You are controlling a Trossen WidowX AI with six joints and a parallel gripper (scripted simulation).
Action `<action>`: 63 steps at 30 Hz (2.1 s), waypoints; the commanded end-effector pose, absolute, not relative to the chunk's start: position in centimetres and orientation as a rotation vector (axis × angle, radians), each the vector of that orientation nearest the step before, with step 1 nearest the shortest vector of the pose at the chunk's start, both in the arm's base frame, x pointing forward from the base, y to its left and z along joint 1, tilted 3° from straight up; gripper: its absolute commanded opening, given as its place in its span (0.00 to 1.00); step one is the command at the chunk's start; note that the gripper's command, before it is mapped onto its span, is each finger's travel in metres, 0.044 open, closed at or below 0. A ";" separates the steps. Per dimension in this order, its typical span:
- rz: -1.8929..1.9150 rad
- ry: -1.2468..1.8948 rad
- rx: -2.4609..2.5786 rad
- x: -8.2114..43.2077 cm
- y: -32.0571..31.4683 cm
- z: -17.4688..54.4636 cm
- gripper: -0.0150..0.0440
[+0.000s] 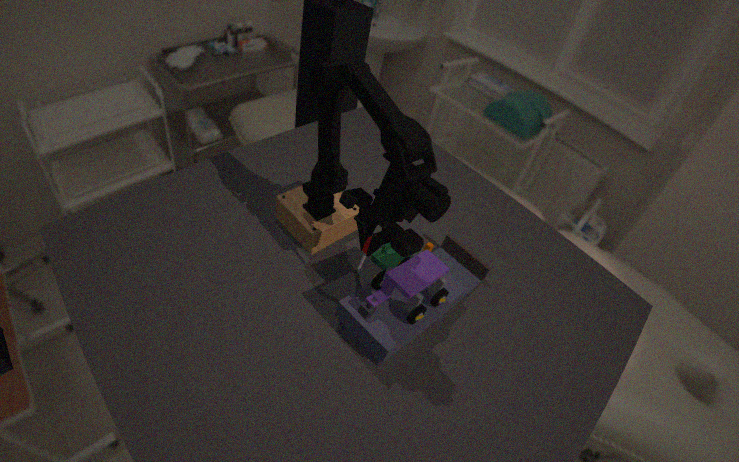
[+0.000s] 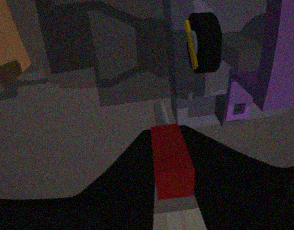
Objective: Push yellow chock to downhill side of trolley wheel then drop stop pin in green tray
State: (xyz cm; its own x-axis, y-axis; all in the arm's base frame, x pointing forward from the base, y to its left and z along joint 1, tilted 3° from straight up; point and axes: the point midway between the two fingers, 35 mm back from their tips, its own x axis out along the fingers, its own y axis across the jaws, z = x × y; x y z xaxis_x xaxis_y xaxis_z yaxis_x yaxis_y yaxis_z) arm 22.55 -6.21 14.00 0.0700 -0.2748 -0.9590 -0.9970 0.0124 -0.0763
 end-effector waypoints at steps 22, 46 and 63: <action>1.002 1.366 -1.420 22.5 2.5 12.6 0.25; 1.007 1.361 -1.413 22.1 11.4 11.2 0.25; 1.319 1.131 -1.660 22.0 11.2 11.2 0.25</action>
State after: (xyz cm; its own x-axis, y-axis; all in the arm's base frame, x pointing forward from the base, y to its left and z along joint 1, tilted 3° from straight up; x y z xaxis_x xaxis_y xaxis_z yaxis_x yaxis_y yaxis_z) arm 22.16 11.43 11.32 0.0890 -0.2119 -0.9732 -0.9615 -0.2735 -0.0284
